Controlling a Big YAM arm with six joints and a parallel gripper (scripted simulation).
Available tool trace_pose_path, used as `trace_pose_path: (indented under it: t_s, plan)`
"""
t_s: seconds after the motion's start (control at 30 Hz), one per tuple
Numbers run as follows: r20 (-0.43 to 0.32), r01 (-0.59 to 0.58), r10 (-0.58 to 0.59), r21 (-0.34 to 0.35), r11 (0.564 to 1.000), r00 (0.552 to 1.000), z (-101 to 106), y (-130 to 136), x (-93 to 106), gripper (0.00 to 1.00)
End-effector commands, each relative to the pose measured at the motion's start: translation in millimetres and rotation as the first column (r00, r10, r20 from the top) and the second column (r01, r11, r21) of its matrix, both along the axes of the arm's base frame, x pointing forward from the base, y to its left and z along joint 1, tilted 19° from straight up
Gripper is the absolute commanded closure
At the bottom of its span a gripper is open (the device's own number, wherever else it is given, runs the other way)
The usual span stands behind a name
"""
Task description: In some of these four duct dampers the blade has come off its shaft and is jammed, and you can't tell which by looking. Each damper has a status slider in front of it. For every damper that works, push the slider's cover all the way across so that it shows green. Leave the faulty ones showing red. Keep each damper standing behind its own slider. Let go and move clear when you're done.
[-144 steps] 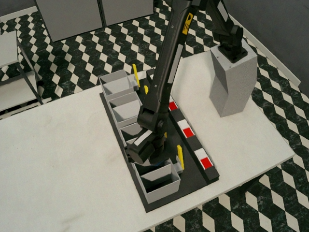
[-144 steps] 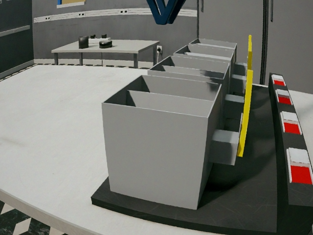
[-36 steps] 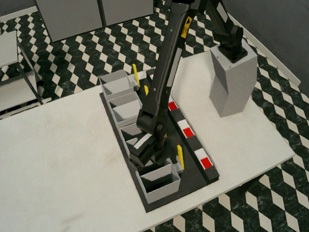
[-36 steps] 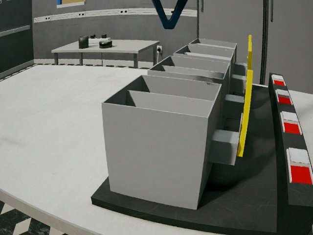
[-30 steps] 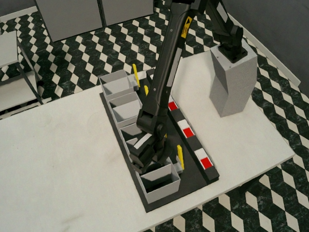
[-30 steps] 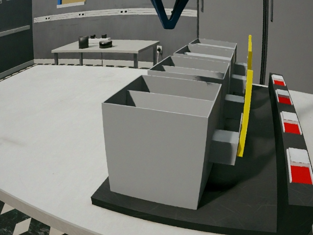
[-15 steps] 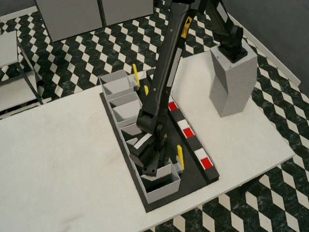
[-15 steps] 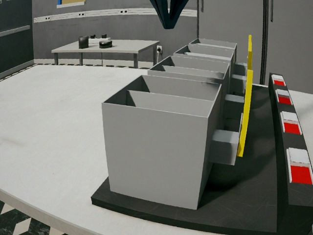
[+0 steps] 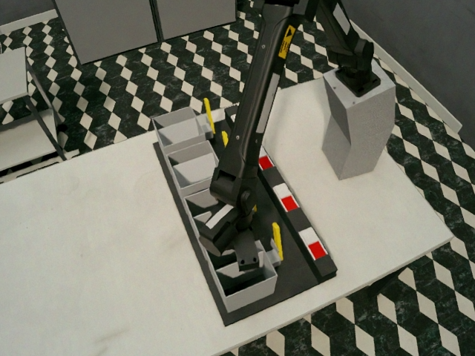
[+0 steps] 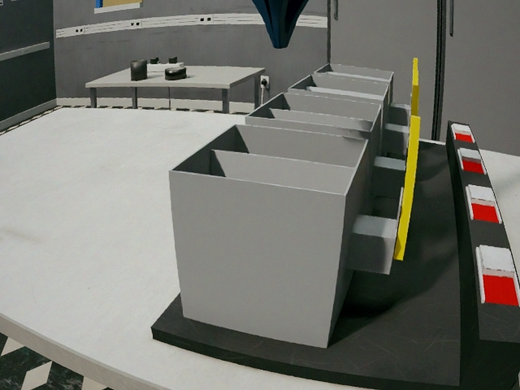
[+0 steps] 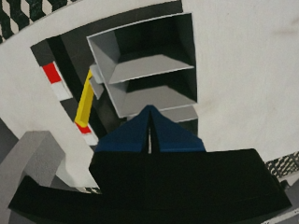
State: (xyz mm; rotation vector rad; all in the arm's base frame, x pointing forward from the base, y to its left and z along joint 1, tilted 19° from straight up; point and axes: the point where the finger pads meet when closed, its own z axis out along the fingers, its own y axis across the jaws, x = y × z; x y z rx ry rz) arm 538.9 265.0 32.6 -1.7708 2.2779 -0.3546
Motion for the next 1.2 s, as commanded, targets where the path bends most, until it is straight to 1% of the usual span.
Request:
trace_pose_path:
  t_s: [0.0,0.03,0.1,0.17,0.27,0.3,0.33,0.37,0.43,0.5,0.6,0.67,0.7,0.73,0.83,0.87,0.9,0.93,1.0,1.17]
  plan:
    - [-0.006,-0.157,0.157,-0.052,0.986,0.988,0.8,8.9,6.7,1.0]
    - [-0.008,-0.181,0.18,-0.06,0.982,0.984,0.8,9.0,6.6,1.0]
    - [-0.008,-0.181,0.18,-0.06,0.982,0.984,0.8,9.0,6.6,1.0]
    - [-0.011,-0.207,0.207,-0.069,0.976,0.978,0.8,9.1,6.6,1.0]
    - [-0.012,-0.214,0.214,-0.072,0.974,0.977,0.8,9.1,6.6,1.0]
    - [-0.015,-0.21,0.209,-0.072,0.975,0.978,-0.7,5.4,6.7,1.0]
    - [-0.02,-0.196,0.195,-0.071,0.978,0.981,-1.1,-9.7,4.5,1.0]
    - [0.016,-0.195,0.196,-0.058,0.979,0.981,16.4,-15.6,9.7,1.0]
    - [0.013,-0.194,0.196,-0.059,0.979,0.981,17.3,-39.6,13.7,1.0]
    - [0.013,-0.194,0.196,-0.059,0.979,0.981,17.6,-48.3,14.9,1.0]
    - [0.011,-0.194,0.195,-0.06,0.979,0.981,18.3,-71.8,17.4,1.0]
    - [0.011,-0.194,0.195,-0.06,0.979,0.981,18.3,-71.8,17.4,1.0]
    - [0.054,-0.202,0.205,-0.052,0.978,0.977,36.6,-59.2,32.6,1.0]
    - [0.054,-0.219,0.221,-0.052,0.974,0.974,36.6,-49.4,29.0,1.0]
    - [0.046,-0.219,0.221,-0.054,0.974,0.974,35.9,-50.2,27.2,1.0]
    - [0.012,-0.197,0.198,-0.061,0.979,0.98,20.5,-98.2,20.0,1.0]
    - [0.009,-0.195,0.195,-0.062,0.979,0.981,19.6,-114.8,19.4,1.0]
    - [0.009,-0.195,0.195,-0.062,0.979,0.981,19.6,-115.2,19.4,1.0]
    - [0.008,-0.195,0.196,-0.063,0.979,0.981,19.8,-124.9,19.3,1.0]
    - [0.008,-0.195,0.196,-0.066,0.979,0.981,20.9,-172.0,16.5,1.0]
